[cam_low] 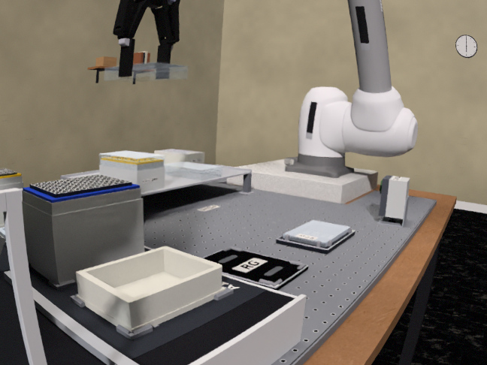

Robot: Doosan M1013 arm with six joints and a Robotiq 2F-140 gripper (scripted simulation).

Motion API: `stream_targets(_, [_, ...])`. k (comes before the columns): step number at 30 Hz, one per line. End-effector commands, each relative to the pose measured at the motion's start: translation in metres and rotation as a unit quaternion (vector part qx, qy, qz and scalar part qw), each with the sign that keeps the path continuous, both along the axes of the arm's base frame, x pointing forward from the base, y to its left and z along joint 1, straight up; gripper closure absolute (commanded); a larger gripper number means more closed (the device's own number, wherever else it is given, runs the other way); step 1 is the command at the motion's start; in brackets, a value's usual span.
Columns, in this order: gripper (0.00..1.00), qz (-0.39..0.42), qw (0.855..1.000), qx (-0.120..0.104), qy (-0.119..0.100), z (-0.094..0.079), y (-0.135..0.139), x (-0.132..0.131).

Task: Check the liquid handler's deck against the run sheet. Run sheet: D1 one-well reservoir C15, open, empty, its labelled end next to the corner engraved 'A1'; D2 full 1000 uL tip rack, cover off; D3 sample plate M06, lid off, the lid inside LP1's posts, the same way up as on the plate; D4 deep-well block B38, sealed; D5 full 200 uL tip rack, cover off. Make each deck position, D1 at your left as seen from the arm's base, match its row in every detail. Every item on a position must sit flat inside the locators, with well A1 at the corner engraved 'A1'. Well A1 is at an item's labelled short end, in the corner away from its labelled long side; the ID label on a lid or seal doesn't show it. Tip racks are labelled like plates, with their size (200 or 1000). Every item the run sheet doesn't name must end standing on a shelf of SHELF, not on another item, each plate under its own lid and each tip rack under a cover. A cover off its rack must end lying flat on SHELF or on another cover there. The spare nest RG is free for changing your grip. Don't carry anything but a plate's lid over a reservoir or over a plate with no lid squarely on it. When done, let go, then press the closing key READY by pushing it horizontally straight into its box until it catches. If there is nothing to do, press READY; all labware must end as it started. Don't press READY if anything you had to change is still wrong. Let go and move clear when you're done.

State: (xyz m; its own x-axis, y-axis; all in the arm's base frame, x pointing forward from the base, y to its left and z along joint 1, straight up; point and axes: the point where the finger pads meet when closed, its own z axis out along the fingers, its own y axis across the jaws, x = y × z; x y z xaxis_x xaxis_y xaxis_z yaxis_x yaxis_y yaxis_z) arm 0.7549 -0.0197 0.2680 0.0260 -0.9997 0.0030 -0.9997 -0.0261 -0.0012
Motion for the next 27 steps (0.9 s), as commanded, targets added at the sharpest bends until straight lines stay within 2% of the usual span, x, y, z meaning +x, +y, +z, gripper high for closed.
stream_targets(1, [0.90,0.000,1.000,0.000,-0.001,0.001,0.000,-0.008])
stream_targets(16, [0.90,0.000,1.000,0.000,-0.001,0.001,0.001,-0.083])
stream_targets(18, [0.90,0.000,1.000,0.000,-0.001,0.001,0.001,-0.083])
stream_targets(27, [0.90,0.000,1.000,0.000,-0.001,0.001,0.002,-0.128])
